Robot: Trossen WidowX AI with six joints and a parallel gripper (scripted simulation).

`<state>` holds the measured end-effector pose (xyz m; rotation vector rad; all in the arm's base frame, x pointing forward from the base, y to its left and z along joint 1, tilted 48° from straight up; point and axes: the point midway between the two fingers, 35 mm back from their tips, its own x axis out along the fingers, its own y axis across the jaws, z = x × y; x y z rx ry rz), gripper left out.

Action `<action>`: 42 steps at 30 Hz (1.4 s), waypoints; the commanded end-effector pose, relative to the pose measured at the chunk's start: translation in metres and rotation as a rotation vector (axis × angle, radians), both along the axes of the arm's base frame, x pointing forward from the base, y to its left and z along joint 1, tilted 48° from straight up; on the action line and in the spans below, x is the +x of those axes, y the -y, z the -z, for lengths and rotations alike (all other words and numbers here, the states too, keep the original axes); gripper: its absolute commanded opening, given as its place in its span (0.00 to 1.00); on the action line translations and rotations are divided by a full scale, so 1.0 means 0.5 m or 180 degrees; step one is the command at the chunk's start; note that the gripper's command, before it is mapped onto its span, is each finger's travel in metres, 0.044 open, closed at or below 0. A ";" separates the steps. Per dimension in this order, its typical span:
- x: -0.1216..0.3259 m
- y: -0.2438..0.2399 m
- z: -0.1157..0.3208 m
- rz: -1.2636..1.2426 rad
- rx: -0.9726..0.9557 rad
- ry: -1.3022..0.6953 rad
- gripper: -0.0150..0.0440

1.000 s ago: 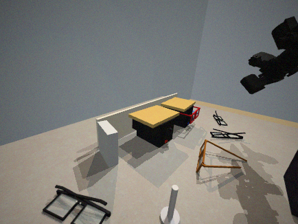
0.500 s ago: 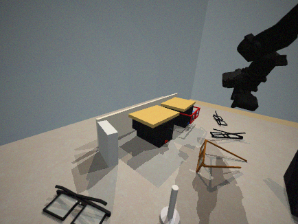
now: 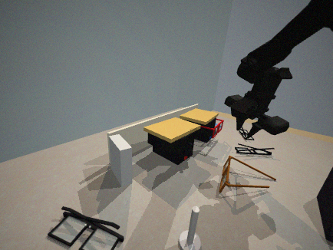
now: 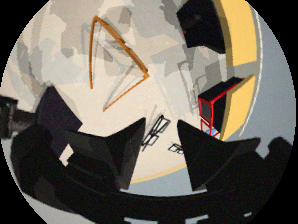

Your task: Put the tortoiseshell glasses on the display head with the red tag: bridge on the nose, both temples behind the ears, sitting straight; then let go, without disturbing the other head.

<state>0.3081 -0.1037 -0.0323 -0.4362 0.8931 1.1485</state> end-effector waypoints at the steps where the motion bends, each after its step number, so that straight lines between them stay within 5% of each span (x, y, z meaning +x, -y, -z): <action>1: 0.014 -0.136 -0.061 -0.1773 0.0413 0.0948 0.59; 20: 0.004 -0.151 -0.065 -0.1989 0.0484 0.1078 0.59; 23: 0.004 -0.151 -0.065 -0.1989 0.0484 0.1078 0.46; 42: 0.006 -0.166 -0.051 -0.1988 0.0481 0.1078 0.46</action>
